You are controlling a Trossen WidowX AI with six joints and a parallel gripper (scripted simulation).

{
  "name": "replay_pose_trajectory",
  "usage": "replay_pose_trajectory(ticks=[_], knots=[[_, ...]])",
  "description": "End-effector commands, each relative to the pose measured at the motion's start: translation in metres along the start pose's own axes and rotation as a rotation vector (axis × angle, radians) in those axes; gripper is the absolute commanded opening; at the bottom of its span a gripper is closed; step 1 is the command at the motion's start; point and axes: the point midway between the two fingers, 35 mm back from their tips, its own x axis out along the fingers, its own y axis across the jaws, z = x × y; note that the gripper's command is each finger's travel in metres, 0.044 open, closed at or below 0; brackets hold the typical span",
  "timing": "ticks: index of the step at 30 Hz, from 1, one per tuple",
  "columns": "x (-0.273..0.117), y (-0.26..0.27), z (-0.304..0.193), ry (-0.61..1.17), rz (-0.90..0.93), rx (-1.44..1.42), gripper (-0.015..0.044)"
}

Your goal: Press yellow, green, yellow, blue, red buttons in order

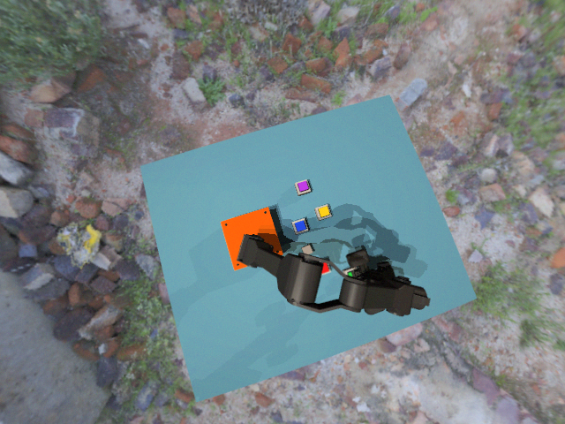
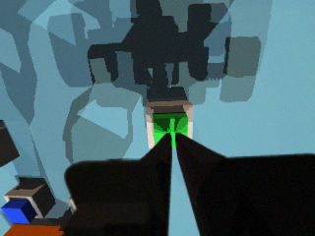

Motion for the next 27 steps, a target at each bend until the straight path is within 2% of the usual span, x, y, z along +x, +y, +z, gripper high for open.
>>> replay_pose_trajectory(ticks=[1,27], knots=[[0.0082,0.0007,-0.0005,0.000,0.004,-0.004,0.0020],[0.0172,0.0010,-0.0008,0.000,0.004,-0.004,0.0020]])
